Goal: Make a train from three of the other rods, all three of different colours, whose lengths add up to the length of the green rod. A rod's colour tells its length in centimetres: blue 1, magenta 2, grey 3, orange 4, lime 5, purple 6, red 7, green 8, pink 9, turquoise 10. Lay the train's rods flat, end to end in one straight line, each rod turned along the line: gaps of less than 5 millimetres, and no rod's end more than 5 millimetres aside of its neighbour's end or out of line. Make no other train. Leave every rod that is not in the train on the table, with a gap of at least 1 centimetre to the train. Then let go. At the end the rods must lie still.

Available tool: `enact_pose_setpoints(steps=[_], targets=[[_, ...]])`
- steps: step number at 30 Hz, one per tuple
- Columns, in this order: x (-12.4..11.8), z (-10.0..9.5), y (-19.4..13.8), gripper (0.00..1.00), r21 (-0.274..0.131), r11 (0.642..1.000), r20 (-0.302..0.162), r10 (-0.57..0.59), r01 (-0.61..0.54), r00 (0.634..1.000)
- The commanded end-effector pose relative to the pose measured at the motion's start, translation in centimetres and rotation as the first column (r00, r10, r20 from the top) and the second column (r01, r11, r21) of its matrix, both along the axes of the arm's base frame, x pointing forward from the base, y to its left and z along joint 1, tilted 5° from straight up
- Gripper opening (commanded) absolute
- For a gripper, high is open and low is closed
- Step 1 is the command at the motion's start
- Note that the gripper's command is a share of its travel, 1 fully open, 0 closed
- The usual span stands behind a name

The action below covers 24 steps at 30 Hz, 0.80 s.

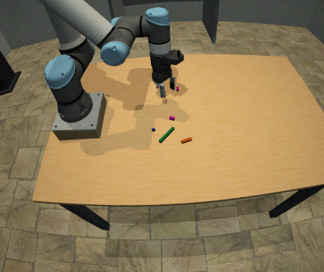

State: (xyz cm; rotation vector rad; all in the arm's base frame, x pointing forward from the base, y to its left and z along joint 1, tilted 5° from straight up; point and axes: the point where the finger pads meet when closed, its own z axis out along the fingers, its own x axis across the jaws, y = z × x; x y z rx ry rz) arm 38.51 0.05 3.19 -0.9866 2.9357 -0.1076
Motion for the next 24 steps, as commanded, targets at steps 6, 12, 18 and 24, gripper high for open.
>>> enact_pose_setpoints(steps=[6,12,18,24], targets=[[-0.9,0.4,-7.9,1.0,0.0,1.0,0.001,-0.001,0.001,1.0],[-2.2,0.6,-12.4,1.0,-0.001,1.0,0.002,-0.001,0.001,1.0],[-3.0,0.7,-14.4,1.0,-0.002,1.0,0.003,-0.001,0.001,1.0],[-3.1,0.7,-14.6,1.0,-0.002,1.0,0.004,-0.001,0.001,1.0]])
